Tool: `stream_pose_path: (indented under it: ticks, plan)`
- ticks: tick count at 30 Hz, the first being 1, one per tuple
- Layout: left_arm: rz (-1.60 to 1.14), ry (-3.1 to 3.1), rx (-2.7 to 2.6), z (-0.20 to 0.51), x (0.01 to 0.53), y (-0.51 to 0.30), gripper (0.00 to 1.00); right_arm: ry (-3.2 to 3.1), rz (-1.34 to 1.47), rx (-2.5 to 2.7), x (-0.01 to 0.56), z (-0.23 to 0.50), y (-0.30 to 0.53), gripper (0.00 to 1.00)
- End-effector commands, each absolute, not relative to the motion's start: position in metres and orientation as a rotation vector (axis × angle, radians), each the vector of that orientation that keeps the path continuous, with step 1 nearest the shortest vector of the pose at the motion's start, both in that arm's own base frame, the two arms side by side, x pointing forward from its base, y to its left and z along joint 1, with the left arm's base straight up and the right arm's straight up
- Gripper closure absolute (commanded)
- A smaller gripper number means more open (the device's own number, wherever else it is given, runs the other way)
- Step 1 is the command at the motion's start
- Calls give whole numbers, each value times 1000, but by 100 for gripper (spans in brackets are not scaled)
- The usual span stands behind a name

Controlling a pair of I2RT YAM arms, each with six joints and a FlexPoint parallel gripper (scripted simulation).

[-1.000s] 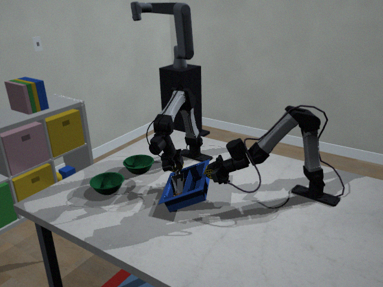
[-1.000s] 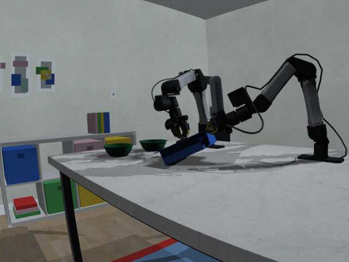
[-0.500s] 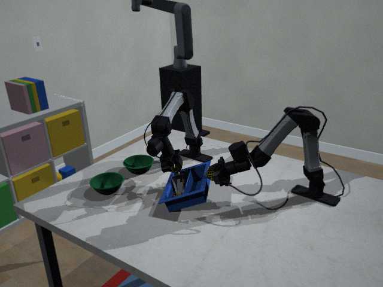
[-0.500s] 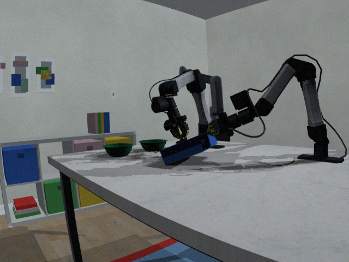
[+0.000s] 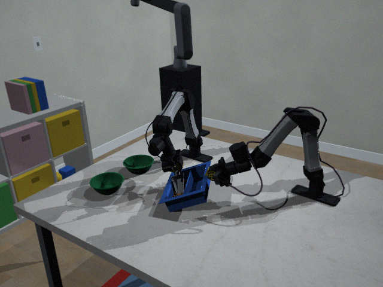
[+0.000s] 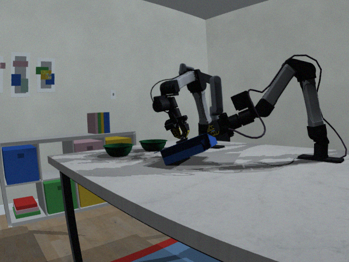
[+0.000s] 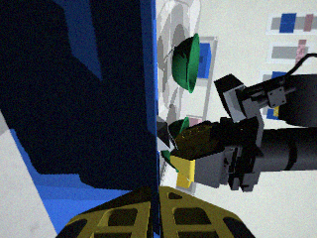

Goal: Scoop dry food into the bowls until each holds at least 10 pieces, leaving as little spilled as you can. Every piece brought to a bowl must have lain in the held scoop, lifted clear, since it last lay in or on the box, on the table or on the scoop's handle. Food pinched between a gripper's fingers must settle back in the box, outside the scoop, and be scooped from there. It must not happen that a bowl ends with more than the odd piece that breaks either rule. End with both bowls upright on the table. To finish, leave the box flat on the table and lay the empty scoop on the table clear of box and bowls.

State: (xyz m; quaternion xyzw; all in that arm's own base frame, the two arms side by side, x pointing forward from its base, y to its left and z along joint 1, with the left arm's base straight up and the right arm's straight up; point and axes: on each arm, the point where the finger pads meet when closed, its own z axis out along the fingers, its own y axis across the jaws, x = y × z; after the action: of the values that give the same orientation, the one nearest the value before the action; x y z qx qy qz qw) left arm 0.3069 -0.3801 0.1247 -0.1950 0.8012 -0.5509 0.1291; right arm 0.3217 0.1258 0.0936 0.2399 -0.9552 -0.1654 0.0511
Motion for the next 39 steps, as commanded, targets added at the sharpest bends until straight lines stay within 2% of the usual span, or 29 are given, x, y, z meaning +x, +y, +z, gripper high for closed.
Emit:
stream_pose_path:
  ticks: [1, 24, 39]
  plan:
    - [-1663, 2259, -498, 147, 313, -391, 100, -2943, -469, 728, 323, 97, 124, 100]
    - [-1663, 2259, -498, 147, 313, -391, 100, -2933, -466, 703, 321, 95, 119, 100]
    - [-1663, 2259, -498, 147, 313, -391, 100, -3038, -559, 729, 338, 95, 139, 100]
